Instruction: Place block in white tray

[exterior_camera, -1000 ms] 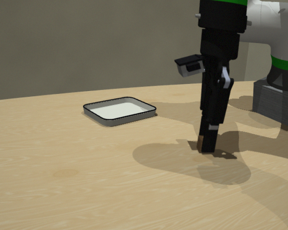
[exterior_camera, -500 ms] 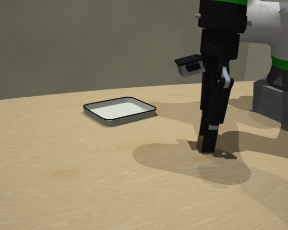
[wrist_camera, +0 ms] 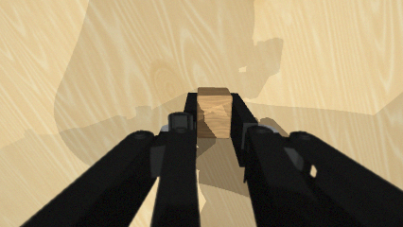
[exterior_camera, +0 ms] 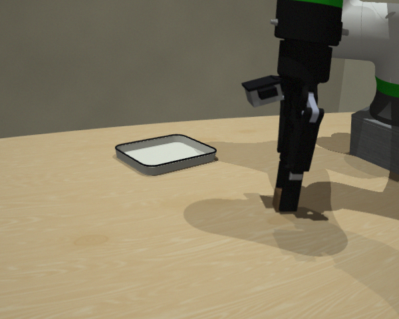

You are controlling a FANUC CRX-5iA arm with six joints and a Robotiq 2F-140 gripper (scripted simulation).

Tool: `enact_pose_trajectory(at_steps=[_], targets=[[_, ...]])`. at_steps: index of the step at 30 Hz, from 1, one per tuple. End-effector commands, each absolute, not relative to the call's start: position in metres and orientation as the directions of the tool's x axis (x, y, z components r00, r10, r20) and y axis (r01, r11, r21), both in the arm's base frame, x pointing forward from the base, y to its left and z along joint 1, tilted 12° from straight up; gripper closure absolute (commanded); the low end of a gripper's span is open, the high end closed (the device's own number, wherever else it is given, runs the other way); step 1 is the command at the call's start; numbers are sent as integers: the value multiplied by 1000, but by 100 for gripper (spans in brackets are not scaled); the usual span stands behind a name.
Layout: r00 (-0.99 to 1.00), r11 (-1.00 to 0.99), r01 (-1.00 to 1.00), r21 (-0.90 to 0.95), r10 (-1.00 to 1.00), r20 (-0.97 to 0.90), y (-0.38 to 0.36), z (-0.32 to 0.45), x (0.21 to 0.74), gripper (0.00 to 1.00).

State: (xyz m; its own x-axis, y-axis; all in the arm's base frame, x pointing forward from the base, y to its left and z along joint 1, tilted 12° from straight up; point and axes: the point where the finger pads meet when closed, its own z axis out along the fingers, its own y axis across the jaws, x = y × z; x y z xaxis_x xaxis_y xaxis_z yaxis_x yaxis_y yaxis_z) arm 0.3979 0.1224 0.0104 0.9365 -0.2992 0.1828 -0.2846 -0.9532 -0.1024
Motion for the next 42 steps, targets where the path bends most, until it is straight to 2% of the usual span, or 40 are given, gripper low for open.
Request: enact_pose_trajectory(at_steps=[1,42], targets=[[936,-953,-284,-103,-299,184,123,11,398,90],[936,-953,-284,-103,-299,184,120,63,387,90]])
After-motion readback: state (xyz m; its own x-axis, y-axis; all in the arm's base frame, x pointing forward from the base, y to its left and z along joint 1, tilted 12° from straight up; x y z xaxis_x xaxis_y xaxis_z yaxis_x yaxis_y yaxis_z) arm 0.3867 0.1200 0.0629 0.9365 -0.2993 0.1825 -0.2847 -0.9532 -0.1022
